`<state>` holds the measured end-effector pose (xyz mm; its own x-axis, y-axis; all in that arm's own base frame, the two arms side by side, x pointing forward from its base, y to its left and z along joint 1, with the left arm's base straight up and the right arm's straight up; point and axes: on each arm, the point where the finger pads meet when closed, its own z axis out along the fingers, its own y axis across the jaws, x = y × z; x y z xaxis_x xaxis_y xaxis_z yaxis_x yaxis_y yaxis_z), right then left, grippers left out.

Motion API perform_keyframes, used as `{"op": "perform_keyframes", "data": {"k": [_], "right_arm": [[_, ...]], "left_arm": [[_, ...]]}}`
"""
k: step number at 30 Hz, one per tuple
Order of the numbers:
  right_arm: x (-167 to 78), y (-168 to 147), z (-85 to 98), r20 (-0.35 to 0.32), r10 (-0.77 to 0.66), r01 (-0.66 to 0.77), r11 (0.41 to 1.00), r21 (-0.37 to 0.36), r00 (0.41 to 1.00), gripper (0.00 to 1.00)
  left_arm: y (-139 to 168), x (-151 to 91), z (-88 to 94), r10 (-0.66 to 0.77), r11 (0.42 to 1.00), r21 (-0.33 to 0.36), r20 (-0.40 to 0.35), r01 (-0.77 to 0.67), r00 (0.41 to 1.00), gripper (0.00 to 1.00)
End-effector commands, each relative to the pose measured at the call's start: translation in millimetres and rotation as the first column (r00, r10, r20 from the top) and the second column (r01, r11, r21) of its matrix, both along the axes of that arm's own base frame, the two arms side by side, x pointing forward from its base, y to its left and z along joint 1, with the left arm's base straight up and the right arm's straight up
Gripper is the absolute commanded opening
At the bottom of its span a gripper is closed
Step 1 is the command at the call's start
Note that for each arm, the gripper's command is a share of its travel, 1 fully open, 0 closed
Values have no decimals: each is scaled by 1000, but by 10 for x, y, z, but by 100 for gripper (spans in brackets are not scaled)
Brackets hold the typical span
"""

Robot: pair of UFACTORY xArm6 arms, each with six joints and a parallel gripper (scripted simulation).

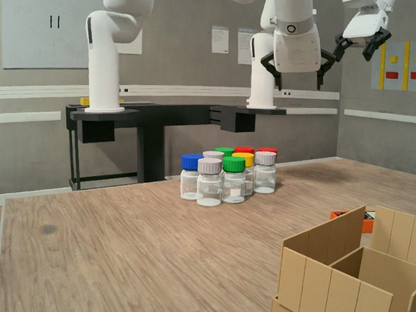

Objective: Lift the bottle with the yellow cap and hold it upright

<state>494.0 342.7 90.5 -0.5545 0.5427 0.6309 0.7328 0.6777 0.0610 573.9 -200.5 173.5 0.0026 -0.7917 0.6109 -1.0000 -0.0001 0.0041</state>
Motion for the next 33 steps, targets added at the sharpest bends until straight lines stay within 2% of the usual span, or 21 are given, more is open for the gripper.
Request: {"op": "perform_keyframes", "data": {"k": [1, 22, 33], "right_arm": [[11, 5, 22, 4, 0, 0, 1000, 2, 1000, 100], [11, 5, 22, 4, 0, 0, 1000, 2, 1000, 100], [11, 5, 22, 4, 0, 0, 1000, 2, 1000, 100]], "left_arm": [[-1, 12, 26, 0, 1000, -1, 5, 0, 1000, 100], [2, 5, 30, 0, 1000, 1, 5, 0, 1000, 100], [75, -151, 100, -9, 999, 33, 3, 9, 1000, 100]]}}
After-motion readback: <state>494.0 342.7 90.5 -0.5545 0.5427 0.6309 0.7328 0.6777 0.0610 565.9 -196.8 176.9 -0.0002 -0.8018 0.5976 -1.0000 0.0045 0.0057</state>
